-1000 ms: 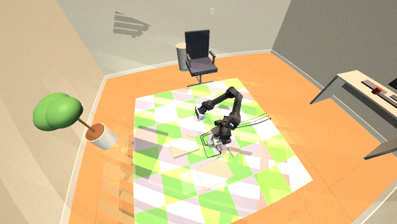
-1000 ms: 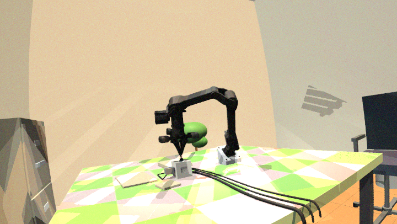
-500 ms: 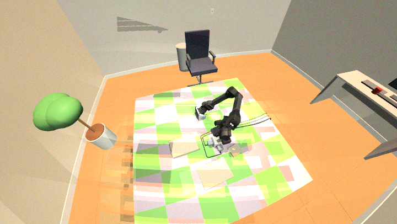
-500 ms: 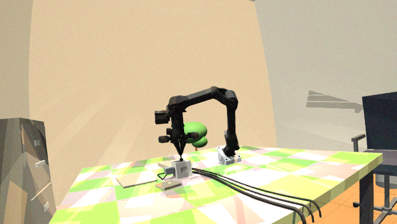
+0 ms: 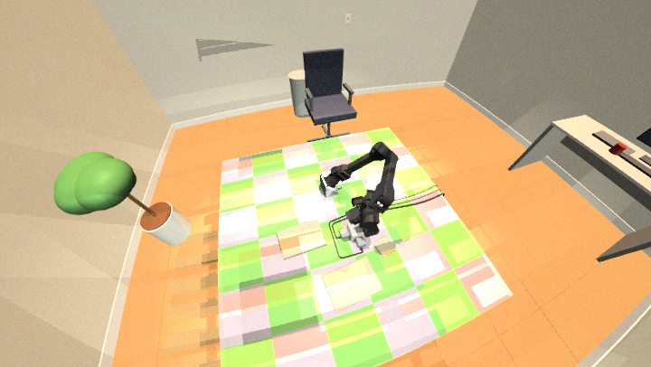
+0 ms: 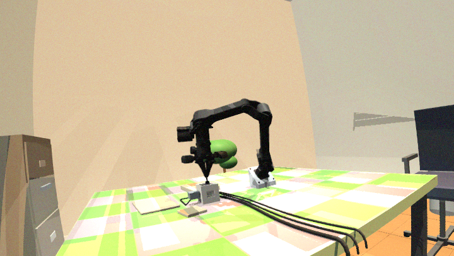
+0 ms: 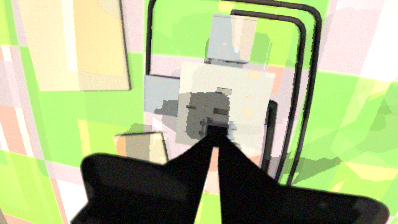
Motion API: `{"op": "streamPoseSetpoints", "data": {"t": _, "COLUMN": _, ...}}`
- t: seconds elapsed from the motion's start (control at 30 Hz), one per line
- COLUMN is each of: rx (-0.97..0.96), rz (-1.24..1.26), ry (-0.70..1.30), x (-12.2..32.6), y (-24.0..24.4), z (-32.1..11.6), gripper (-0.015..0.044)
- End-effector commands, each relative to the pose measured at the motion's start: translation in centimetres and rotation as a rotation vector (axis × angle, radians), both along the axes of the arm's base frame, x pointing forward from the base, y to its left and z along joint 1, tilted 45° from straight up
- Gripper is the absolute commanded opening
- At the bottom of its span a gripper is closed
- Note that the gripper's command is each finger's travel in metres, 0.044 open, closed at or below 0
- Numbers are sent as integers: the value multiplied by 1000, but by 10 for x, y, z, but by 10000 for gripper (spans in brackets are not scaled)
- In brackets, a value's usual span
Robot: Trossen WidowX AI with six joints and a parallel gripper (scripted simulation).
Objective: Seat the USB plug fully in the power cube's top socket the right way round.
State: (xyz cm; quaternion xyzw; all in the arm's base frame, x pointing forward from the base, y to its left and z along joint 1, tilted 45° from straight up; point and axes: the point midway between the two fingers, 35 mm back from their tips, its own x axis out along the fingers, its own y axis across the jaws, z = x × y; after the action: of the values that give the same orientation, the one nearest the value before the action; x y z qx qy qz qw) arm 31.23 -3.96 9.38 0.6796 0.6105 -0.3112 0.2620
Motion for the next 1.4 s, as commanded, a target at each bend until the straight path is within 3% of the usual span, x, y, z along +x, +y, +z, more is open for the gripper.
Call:
{"op": "streamPoseSetpoints", "data": {"t": 0.0, "rx": 7, "rz": 1, "ry": 4, "x": 0, "y": 3, "z": -1, "gripper": 0}}
{"op": "streamPoseSetpoints", "data": {"t": 0.37, "rx": 7, "rz": 1, "ry": 4, "x": 0, "y": 3, "z": -1, "gripper": 0}}
{"op": "streamPoseSetpoints", "data": {"t": 0.5, "rx": 0, "rz": 0, "ry": 0, "x": 0, "y": 0, "z": 0, "gripper": 95}}
{"op": "streamPoseSetpoints", "data": {"t": 1.37, "rx": 0, "rz": 1, "ry": 0, "x": -1, "y": -5, "z": 6, "gripper": 95}}
